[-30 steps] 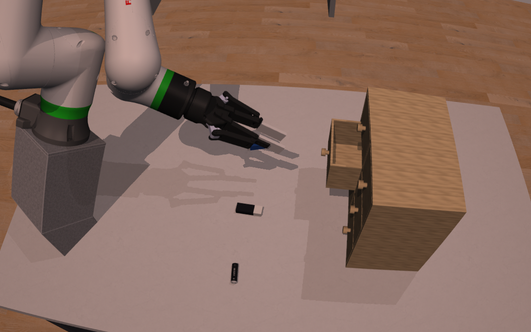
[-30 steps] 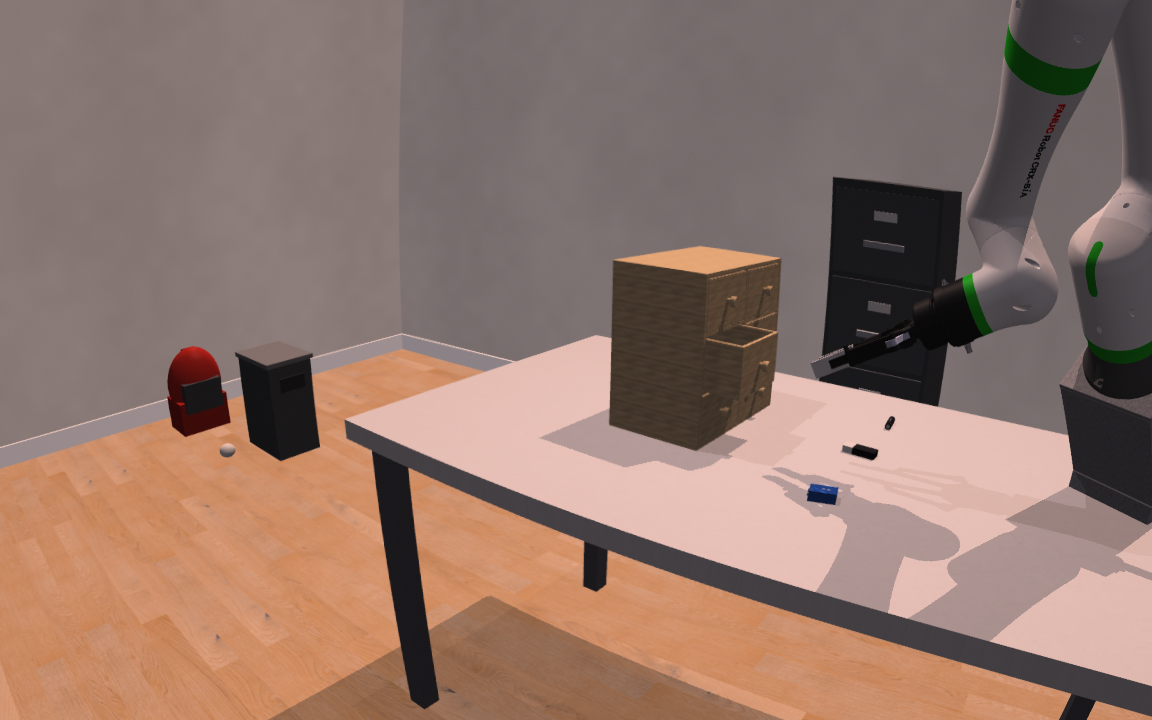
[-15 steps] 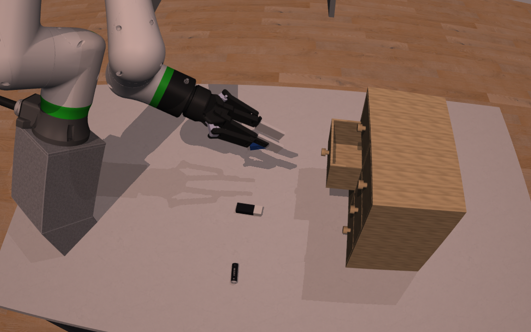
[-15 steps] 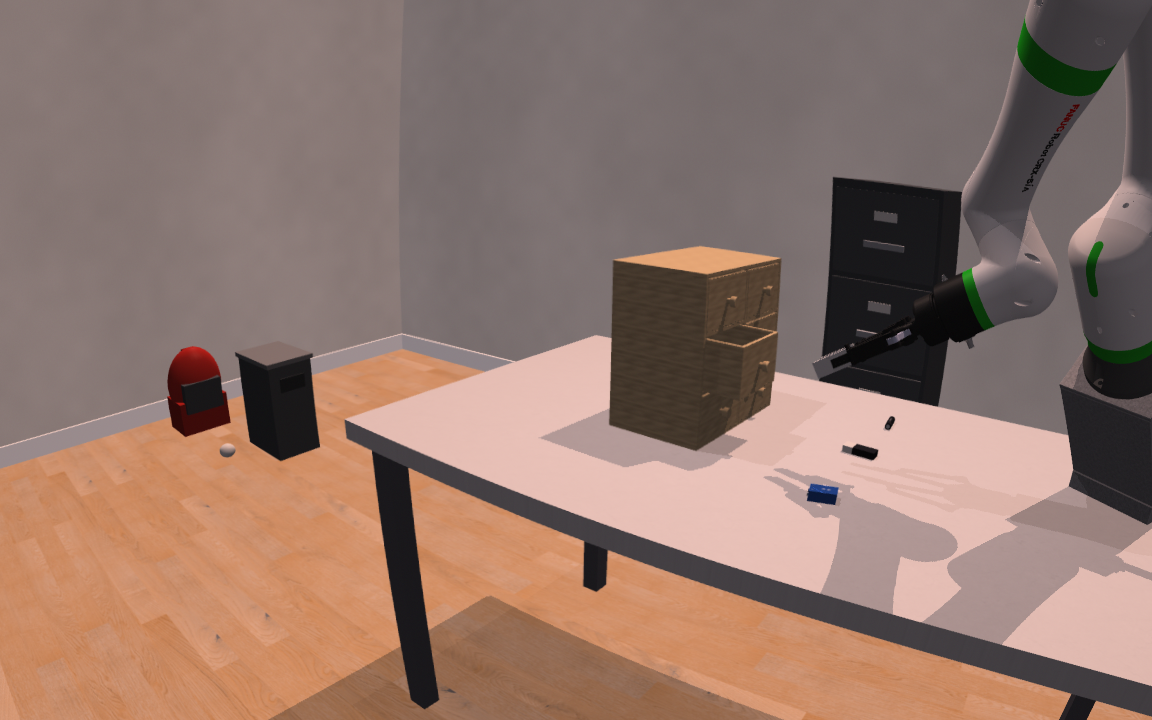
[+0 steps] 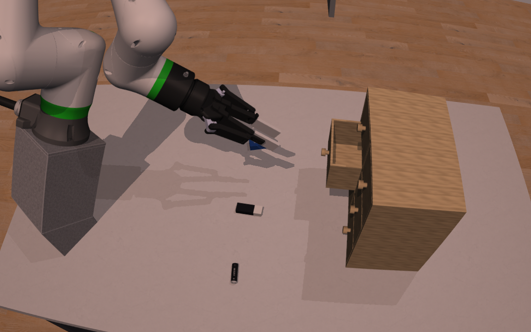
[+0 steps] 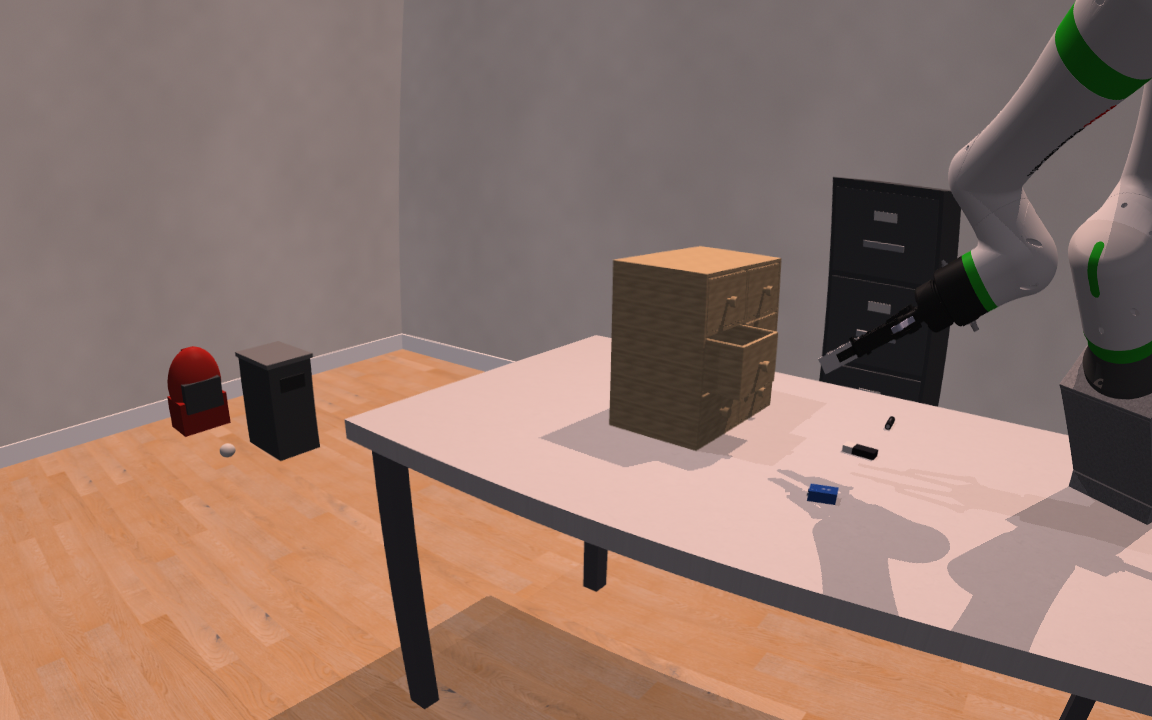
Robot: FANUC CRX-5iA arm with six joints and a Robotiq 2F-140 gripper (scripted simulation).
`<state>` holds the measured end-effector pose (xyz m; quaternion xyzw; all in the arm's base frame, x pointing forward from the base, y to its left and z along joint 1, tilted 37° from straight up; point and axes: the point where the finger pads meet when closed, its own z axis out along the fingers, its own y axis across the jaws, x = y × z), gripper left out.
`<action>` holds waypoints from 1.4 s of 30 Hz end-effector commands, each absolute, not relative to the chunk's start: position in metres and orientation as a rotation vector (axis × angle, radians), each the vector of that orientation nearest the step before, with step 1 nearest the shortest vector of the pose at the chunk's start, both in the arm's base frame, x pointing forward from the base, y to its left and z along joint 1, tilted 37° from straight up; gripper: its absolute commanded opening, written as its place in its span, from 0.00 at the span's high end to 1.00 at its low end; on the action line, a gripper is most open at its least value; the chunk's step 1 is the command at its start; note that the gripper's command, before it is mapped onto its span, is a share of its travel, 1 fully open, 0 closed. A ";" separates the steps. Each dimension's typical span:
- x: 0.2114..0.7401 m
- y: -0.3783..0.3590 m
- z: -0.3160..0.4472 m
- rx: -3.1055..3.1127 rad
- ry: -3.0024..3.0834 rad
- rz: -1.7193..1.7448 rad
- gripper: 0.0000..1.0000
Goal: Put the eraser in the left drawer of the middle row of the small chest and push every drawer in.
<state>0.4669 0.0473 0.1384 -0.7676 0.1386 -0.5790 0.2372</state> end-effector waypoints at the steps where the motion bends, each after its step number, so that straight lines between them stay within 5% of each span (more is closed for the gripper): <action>1: 0.461 0.048 0.140 -2.155 0.367 -1.504 0.80; 42: 0.377 0.022 0.173 -2.497 0.123 -0.680 0.80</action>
